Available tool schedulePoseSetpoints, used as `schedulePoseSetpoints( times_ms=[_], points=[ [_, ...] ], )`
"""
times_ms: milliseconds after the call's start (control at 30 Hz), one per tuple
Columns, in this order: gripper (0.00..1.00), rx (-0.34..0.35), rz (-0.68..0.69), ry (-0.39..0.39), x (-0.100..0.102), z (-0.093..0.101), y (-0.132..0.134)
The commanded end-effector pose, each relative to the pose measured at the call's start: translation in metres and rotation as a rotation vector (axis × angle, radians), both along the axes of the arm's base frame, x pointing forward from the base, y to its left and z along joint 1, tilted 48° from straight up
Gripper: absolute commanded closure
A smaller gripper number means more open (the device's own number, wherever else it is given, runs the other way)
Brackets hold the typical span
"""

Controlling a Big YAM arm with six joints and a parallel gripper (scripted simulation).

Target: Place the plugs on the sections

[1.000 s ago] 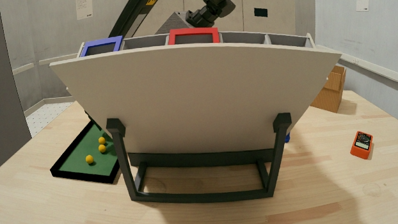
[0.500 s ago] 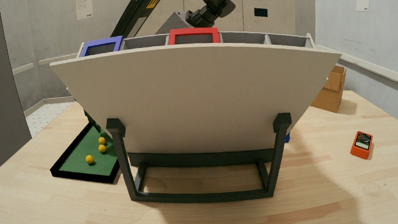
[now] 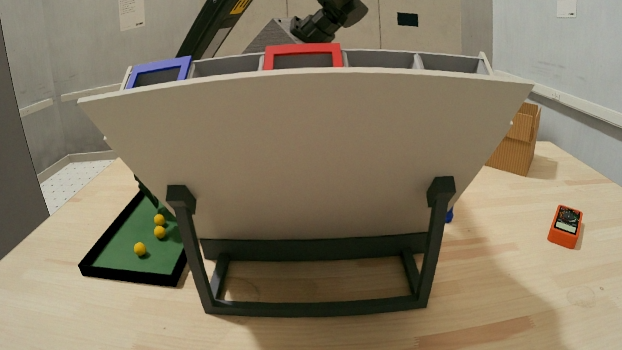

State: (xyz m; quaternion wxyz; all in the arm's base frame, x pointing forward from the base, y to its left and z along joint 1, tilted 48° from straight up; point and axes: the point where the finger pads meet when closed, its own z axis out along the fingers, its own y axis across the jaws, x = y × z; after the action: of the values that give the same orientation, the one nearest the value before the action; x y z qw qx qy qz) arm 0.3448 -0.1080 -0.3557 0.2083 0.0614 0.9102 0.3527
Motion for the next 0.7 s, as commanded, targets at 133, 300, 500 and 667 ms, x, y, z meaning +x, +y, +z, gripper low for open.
schedulePoseSetpoints(
  times_ms=[133,300,500,667],
  points=[
    [0.2,0.008,-0.004,0.007,-0.0056,-0.0008,0.0098],
    [0.2,0.004,-0.006,0.003,-0.0063,-0.0007,0.0102],
    [0.2,0.0,-0.008,-0.003,-0.0073,-0.0006,0.0107],
    [0.2,-0.003,-0.009,-0.005,-0.0077,-0.0005,0.011]
  ],
)
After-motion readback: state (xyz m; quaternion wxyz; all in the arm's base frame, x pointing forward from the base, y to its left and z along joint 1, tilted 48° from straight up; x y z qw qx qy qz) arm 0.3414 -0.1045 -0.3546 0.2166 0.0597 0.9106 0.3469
